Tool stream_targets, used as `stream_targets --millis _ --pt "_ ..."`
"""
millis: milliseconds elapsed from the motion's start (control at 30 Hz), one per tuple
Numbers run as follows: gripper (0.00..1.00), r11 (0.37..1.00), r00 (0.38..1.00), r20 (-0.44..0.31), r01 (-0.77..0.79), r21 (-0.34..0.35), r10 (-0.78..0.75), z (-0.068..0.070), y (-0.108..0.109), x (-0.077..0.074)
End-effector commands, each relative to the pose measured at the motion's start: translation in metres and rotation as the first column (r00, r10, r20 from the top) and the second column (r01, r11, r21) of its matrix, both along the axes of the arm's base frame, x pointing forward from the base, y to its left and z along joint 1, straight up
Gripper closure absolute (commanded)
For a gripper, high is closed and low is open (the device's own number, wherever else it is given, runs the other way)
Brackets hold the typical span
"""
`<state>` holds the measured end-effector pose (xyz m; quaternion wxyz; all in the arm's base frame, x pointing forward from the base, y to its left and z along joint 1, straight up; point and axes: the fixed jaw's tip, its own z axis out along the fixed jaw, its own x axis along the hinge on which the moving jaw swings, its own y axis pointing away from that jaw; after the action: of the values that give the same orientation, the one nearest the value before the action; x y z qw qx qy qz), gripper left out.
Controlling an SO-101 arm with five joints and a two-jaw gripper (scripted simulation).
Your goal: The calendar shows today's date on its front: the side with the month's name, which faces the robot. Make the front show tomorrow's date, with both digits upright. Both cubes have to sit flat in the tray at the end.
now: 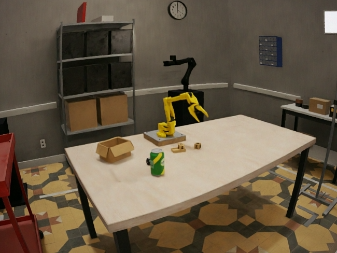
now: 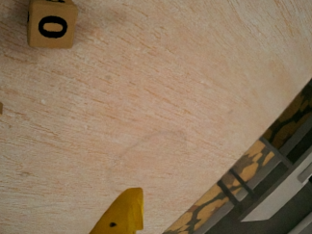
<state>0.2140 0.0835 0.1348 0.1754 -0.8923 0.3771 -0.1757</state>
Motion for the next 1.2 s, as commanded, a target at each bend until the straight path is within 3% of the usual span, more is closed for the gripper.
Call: stream_targets --millis 0,200,433,500,733,1000,1067,1167 --pt "0.65 0.993 0.994 -0.037 0.106 0.054 -0.105 -0.004 0.004 0.0" --pt "0.65 0.931 0.943 -0.11 0.33 0.155 -0.315 -0.006 0.008 -0.001" --pt "0.65 0.786 0.822 -0.219 0.568 0.244 -0.526 -0.008 0.013 -0.002" --pt "0.65 0.786 0.822 -0.219 0.568 0.244 -0.526 -0.008 0.013 -0.002" --pt "0.65 0.585 0.654 -0.339 0.756 0.294 -0.676 -0.009 0.019 -0.002" --pt "0.65 0.332 0.443 -0.467 0.893 0.303 -0.765 -0.01 0.024 -0.001" --pt "0.65 0.332 0.443 -0.467 0.893 0.303 -0.765 -0.01 0.024 -0.001" --pt "0.65 0.24 0.366 -0.509 0.924 0.297 -0.779 -0.01 0.026 -0.001"
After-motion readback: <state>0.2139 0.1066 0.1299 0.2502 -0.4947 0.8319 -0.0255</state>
